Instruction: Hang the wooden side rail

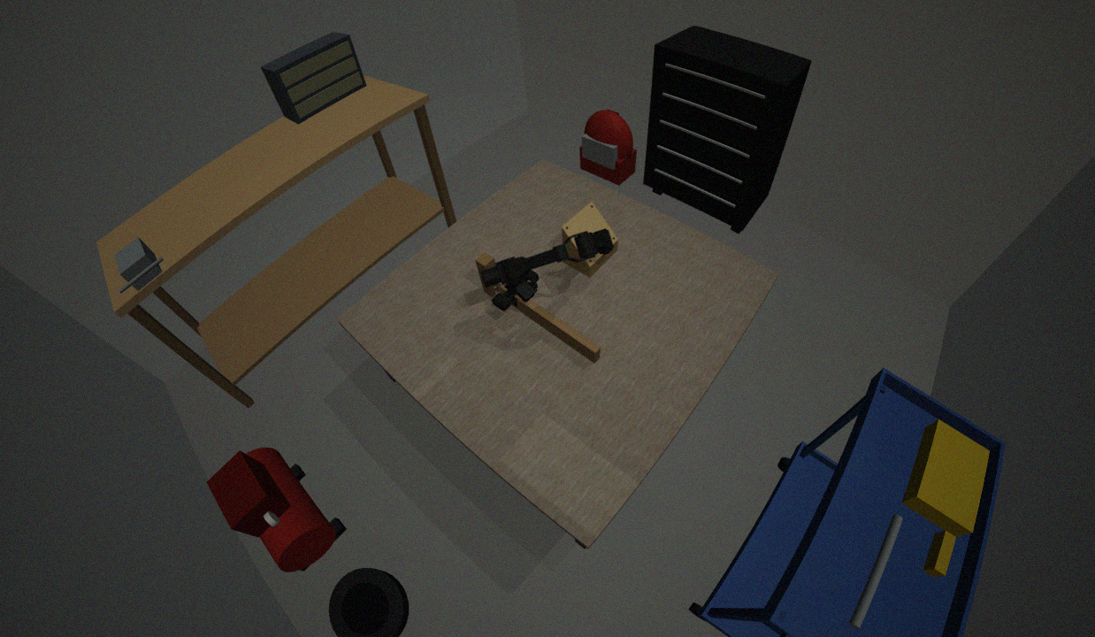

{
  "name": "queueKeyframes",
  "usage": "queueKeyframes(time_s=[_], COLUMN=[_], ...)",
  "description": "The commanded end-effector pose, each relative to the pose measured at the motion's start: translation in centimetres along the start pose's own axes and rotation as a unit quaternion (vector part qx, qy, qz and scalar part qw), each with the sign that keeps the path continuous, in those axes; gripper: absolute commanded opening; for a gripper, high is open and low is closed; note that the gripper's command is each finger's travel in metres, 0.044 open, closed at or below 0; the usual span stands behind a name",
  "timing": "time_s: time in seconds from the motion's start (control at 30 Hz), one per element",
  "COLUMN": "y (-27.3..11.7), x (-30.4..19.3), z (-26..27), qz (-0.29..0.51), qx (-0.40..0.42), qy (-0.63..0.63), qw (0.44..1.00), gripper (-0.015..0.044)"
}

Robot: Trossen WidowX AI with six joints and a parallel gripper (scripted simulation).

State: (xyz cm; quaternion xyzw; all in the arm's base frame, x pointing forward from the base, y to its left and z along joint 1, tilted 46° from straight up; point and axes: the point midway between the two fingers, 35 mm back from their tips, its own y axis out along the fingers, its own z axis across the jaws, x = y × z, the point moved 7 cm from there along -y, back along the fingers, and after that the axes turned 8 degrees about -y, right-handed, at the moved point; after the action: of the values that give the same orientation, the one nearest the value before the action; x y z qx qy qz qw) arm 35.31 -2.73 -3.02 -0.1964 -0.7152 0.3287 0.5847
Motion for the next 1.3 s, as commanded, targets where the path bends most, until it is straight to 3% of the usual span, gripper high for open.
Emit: queueKeyframes(time_s=[0.0,1.27], y=[-0.74,-1.37], x=[-0.07,-0.07], z=[-0.26,-0.25], qz=[0.006,0.006], qx=[-0.007,-0.007], qy=[-0.008,-0.008], qw=[1.000,1.000], gripper=[0.0000,0.0000])
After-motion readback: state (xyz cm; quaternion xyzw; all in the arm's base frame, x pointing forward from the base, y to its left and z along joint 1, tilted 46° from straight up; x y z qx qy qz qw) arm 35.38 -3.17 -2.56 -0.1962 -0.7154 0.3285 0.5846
